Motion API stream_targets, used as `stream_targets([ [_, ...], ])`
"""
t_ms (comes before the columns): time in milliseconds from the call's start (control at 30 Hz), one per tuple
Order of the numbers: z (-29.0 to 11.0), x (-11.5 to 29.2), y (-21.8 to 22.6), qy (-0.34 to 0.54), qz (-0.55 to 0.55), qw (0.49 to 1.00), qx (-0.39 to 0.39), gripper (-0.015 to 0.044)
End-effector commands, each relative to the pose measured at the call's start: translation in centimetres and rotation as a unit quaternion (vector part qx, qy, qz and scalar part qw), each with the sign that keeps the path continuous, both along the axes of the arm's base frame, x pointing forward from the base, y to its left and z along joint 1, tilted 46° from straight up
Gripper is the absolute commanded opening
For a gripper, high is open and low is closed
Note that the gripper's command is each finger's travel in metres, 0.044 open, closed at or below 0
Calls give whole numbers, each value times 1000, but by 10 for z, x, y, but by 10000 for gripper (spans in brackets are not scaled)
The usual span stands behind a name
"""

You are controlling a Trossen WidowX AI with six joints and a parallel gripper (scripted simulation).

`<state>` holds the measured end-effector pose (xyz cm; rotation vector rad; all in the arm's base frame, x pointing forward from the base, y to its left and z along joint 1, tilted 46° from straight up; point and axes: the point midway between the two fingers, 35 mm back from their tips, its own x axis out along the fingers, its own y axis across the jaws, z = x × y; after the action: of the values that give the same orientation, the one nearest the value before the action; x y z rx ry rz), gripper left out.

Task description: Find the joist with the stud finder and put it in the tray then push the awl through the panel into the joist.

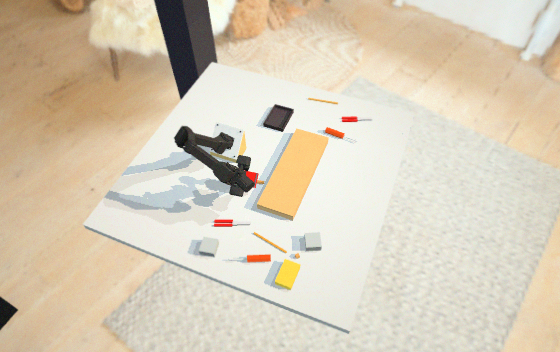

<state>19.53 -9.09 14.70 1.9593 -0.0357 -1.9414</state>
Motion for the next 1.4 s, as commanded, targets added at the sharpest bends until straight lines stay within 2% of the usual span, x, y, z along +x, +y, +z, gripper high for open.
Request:
stream_targets([
  [0, 3, 2, 0, -3, 2, 1000, 14, 0],
  [1367, 5, 3, -7, 30, -9, 988, 151, 0],
])
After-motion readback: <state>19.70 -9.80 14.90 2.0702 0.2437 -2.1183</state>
